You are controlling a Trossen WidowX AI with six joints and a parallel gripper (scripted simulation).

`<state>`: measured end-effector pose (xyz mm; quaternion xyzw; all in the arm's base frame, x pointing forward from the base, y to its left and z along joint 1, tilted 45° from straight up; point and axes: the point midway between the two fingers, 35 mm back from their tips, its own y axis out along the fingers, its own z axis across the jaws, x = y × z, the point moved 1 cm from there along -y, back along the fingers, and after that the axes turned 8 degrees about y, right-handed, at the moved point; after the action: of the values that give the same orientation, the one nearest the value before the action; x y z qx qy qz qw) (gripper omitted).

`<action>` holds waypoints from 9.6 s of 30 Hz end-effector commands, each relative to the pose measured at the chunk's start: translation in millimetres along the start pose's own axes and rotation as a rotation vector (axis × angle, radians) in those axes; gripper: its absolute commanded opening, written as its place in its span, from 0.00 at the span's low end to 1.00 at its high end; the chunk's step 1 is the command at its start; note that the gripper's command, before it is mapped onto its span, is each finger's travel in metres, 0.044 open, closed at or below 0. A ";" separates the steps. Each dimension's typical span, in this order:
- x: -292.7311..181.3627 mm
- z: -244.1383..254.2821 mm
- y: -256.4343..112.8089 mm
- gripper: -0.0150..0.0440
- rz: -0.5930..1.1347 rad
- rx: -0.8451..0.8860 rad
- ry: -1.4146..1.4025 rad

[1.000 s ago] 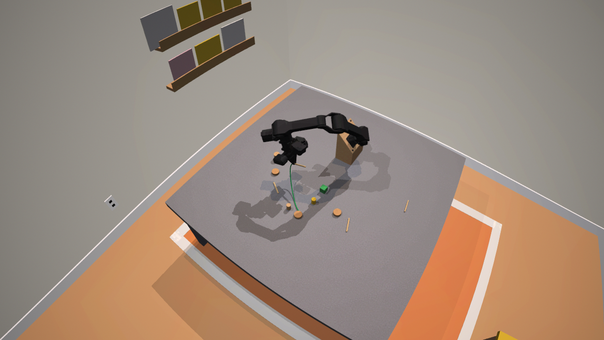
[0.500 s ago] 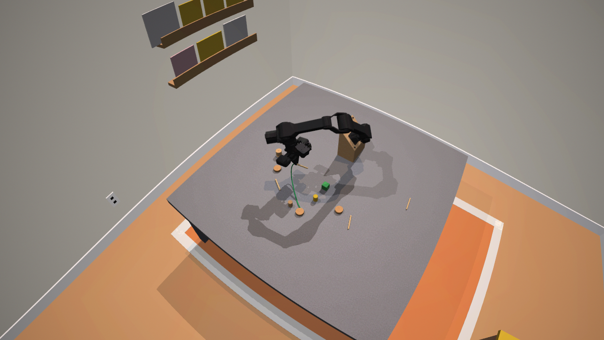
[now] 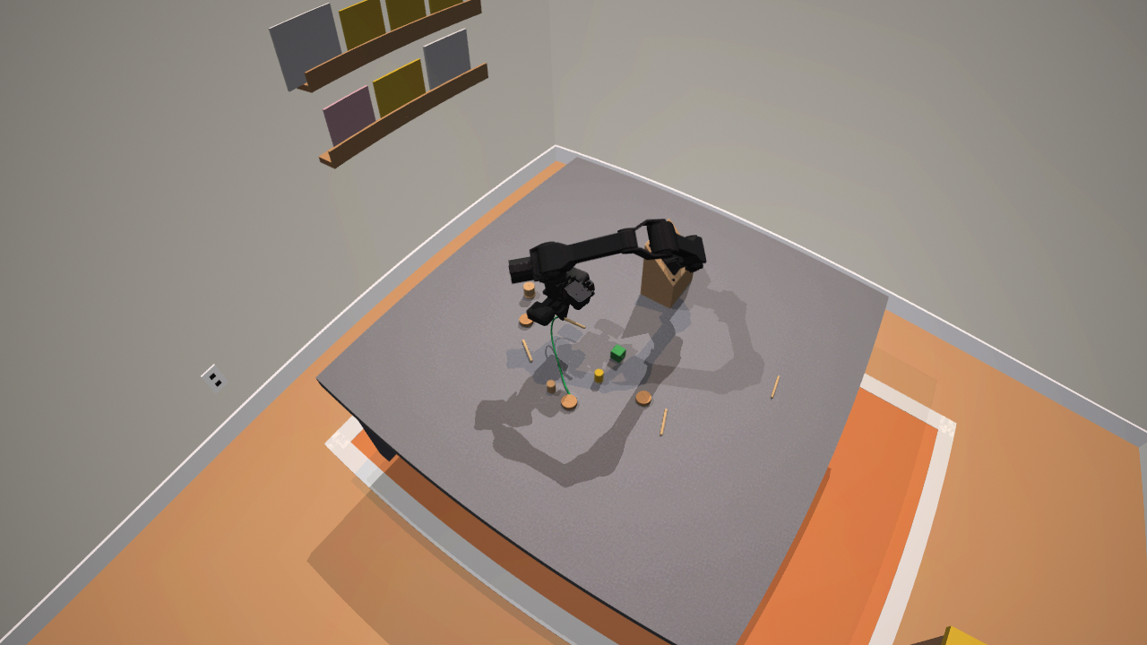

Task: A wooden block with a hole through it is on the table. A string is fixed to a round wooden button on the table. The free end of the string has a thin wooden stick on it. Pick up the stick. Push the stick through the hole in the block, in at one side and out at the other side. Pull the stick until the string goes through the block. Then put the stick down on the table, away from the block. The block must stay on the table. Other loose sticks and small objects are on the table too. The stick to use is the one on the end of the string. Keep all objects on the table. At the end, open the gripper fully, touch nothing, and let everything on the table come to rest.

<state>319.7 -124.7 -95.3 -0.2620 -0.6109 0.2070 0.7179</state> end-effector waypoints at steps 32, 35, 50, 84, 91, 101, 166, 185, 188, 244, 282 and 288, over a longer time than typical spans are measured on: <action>13.2 -4.7 34.4 0.25 0.127 -0.043 0.010; 9.4 -5.6 33.7 0.25 0.127 -0.043 0.010; -9.8 -9.5 30.6 0.25 0.130 -0.044 0.010; -54.2 -13.2 25.6 0.25 0.137 -0.045 0.009; -55.9 -12.2 26.7 0.25 0.138 -0.045 0.009; -54.1 -4.8 36.4 0.25 0.137 -0.045 0.009; -18.8 33.3 76.7 0.25 0.139 -0.044 0.012; 6.6 35.3 79.5 0.25 0.139 -0.044 0.012; 10.5 35.9 80.0 0.25 0.139 -0.044 0.012; 77.0 49.9 89.6 0.25 0.136 -0.041 0.012; 113.1 51.3 53.8 0.46 0.144 -0.043 0.011; 118.4 55.7 13.1 0.46 0.142 -0.042 0.011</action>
<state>287.3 -28.4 -16.0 -0.3249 -0.5897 0.2380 0.7000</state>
